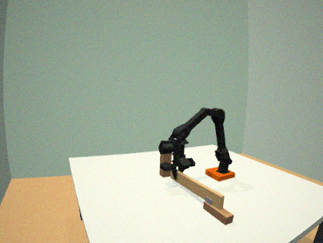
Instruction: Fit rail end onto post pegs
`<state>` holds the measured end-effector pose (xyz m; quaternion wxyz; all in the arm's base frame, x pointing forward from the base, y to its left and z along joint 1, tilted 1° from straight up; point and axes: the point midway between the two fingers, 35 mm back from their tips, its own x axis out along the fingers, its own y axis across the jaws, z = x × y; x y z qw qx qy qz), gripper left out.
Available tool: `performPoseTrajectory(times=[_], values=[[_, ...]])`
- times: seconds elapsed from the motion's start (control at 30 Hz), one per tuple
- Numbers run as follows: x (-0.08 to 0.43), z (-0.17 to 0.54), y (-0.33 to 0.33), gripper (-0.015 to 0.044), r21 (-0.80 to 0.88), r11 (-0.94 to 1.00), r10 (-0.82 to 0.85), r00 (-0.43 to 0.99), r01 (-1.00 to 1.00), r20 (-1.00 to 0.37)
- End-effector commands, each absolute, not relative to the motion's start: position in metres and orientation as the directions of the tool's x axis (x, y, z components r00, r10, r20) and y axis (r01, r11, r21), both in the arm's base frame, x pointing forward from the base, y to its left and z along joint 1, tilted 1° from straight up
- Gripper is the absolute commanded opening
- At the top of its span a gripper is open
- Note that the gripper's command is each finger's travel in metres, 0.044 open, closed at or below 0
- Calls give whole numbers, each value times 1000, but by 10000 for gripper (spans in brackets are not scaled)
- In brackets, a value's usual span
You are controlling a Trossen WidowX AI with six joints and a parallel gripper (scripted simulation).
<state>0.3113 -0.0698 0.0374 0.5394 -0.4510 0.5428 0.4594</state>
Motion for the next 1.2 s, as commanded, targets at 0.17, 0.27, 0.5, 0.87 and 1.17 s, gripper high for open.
performPoseTrajectory(times=[0.17,0.27,0.5,0.87,1.17], values=[[316,46,-70,0,-3,169,8,4,-986,-1000],[316,48,-70,0,-3,169,8,4,-986,-1000],[316,51,-70,0,-3,169,8,4,-986,-1000],[316,57,-70,0,-3,169,8,4,-986,-1000],[316,61,-70,0,-3,169,8,4,-986,-1000]])
